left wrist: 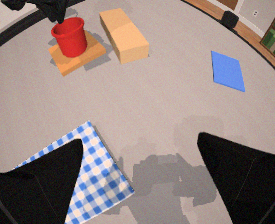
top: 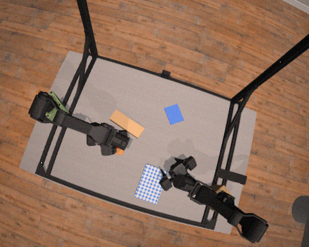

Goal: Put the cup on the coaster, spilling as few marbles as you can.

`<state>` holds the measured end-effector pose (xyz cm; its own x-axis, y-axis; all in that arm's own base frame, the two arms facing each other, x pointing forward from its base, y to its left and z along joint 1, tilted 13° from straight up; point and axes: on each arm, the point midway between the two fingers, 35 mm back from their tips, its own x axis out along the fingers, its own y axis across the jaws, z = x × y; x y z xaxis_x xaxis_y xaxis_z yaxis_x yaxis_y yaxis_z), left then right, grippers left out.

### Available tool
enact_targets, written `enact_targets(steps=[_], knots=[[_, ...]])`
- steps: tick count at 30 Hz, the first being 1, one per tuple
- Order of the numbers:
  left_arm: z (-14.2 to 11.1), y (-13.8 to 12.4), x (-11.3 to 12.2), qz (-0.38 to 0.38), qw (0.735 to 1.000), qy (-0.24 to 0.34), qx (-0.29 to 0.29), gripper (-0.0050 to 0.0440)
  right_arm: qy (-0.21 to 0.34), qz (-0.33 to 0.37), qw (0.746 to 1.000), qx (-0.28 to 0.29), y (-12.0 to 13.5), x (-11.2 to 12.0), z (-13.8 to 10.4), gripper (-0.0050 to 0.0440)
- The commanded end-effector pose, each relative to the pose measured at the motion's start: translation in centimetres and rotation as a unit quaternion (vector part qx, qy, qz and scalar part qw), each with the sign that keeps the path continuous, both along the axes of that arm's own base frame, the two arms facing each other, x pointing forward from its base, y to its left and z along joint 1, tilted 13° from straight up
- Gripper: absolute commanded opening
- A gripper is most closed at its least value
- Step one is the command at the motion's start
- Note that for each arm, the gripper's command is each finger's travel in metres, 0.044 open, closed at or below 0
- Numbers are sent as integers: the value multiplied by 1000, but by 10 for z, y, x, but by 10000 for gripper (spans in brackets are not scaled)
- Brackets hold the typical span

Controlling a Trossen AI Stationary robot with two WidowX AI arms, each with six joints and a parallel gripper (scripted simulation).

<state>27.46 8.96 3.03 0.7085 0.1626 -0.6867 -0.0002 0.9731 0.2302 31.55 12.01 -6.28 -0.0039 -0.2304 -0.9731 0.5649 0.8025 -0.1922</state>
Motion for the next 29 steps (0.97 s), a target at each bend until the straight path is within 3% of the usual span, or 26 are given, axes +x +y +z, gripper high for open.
enact_targets(steps=[1, 8, 12, 14, 19, 23, 29], knots=[[0, 0, 0, 0, 1000, 0, 0, 400, -5, -2, 1000, 1, 4, 1, 14, 115], [0, 0, 0, 0, 1000, 0, 0, 400, -4, -2, 1000, 0, 4, -2, 19, 115], [0, 0, 0, 0, 1000, 0, 0, 400, 0, 0, 1000, 0, 3, -2, 14, 211], [0, 0, 0, 0, 1000, 0, 0, 400, 0, 0, 1000, 0, 3, -2, 14, 211], [0, 0, 0, 0, 1000, 0, 0, 400, 0, 0, 1000, 0, 3, -2, 15, 331], [0, 0, 0, 0, 1000, 0, 0, 400, -1, 0, 1000, 0, 7, -1, 30, 427], [0, 0, 0, 0, 1000, 0, 0, 400, -3, -1, 1000, 0, 13, -5, 66, 440]])
